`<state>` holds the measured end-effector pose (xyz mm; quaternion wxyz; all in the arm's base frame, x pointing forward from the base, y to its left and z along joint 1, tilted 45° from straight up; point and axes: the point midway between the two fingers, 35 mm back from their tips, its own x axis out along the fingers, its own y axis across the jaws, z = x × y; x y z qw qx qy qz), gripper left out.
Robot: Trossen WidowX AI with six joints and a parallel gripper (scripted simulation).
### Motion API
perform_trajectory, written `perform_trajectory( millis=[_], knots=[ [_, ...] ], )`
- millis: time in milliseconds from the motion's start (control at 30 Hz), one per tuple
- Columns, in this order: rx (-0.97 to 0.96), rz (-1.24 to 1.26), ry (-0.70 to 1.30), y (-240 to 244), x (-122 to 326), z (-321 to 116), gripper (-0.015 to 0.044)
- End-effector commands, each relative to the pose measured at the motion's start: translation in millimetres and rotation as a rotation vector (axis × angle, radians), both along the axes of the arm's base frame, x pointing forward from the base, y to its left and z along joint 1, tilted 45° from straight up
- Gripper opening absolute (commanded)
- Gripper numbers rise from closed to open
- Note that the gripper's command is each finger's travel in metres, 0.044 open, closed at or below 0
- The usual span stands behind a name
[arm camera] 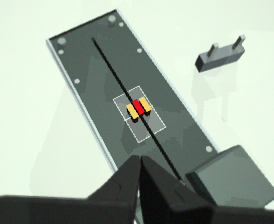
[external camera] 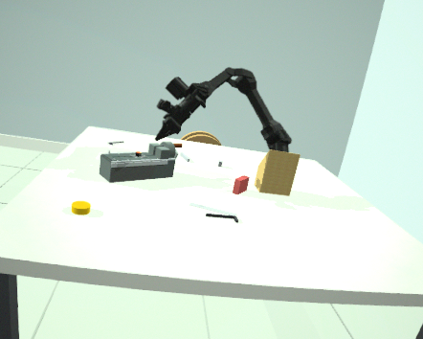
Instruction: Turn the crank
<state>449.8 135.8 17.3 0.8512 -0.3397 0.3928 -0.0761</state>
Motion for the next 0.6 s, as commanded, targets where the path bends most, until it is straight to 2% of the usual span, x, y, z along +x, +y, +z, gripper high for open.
perform_trajectory(
  millis=[0, 300, 567],
  knots=[
    [0.000, 0.000, 0.000, 0.0, 0.0, 0.0, 0.0000],
    [0.000, 0.000, 0.000, 0.0, 0.0, 0.0, 0.0000],
    [0.000, 0.000, 0.000, 0.0, 0.0, 0.0, 0.0210]
  ],
)
